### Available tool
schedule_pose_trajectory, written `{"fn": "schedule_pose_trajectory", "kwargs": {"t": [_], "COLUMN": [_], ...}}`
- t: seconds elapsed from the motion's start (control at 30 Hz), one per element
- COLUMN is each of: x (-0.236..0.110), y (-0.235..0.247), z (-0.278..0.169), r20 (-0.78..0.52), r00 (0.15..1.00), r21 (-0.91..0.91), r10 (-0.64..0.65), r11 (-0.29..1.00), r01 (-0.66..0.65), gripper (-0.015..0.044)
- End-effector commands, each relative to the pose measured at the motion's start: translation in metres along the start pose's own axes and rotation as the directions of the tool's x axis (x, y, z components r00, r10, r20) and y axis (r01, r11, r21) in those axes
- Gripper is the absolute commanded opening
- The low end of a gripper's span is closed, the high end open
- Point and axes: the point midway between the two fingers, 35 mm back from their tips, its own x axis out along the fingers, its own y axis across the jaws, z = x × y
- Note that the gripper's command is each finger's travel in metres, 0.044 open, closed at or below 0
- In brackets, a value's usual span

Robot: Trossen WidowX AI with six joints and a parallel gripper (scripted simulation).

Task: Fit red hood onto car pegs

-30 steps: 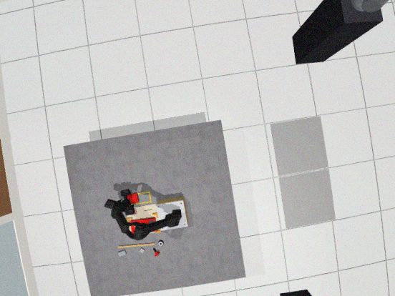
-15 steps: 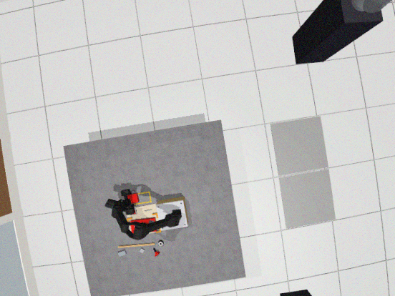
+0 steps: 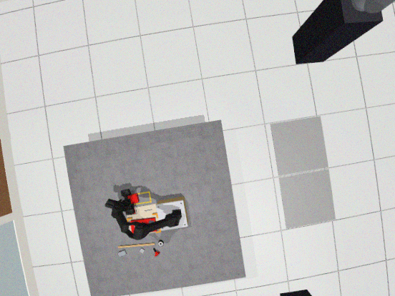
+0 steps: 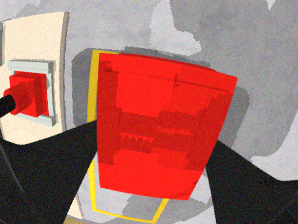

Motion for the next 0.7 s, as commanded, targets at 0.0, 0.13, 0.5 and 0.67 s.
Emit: {"fn": "schedule_pose_trajectory", "kwargs": {"t": [0.0,0.13,0.5,0.67], "x": [-0.006,-0.016,-0.061,-0.080], "y": [0.000,0.000,0.000,0.000], "z": [0.000,0.000,0.000,0.000], "r20": [0.001,0.001,0.001,0.001], "r00": [1.000,1.000,1.000,1.000], "r21": [0.000,0.000,0.000,0.000], "r10": [-0.001,-0.001,-0.001,-0.001], "r11": [1.000,1.000,1.000,1.000], "r01": [0.001,0.001,0.001,0.001], "gripper": [0.0137,0.0032,0.0000,0.0000]}}
